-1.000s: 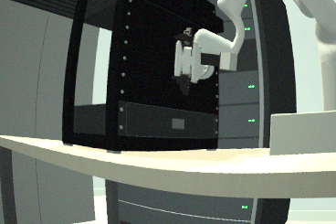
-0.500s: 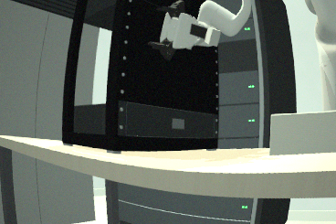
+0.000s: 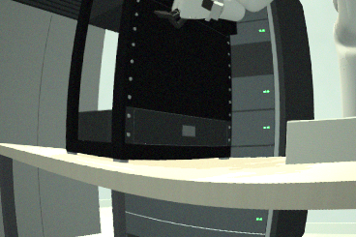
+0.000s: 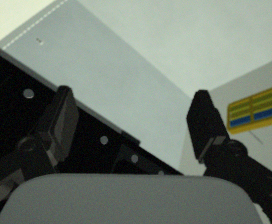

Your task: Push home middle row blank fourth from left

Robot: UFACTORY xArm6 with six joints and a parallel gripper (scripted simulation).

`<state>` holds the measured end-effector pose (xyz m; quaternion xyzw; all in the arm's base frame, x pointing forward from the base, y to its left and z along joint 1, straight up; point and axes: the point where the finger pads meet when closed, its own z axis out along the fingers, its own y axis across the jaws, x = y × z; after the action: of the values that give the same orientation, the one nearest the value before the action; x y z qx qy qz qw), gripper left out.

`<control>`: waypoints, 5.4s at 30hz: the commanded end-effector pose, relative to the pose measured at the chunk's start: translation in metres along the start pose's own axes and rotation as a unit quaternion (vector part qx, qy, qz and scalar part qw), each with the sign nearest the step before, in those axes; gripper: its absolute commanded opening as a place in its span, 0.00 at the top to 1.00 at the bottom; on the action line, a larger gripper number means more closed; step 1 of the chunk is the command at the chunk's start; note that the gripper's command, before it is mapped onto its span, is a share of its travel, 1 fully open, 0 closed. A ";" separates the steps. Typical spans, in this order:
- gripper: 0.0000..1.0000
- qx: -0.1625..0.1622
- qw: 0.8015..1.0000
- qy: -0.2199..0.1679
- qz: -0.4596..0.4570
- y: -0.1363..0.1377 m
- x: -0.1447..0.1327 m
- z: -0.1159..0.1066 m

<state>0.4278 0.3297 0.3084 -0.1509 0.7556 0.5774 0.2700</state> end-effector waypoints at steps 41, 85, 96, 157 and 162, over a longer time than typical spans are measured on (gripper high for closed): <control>0.00 0.135 0.860 -0.480 0.109 0.082 -0.079 -0.283; 0.00 0.128 0.724 -0.610 0.294 0.062 0.053 -0.372; 0.00 0.126 0.723 -0.609 0.299 0.062 0.057 -0.371; 0.00 0.126 0.723 -0.610 0.299 0.028 -0.001 -0.322; 0.00 0.126 0.723 -0.610 0.299 0.028 -0.001 -0.322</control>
<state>0.3384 0.0307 0.3898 0.5037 0.5004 0.4947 0.5012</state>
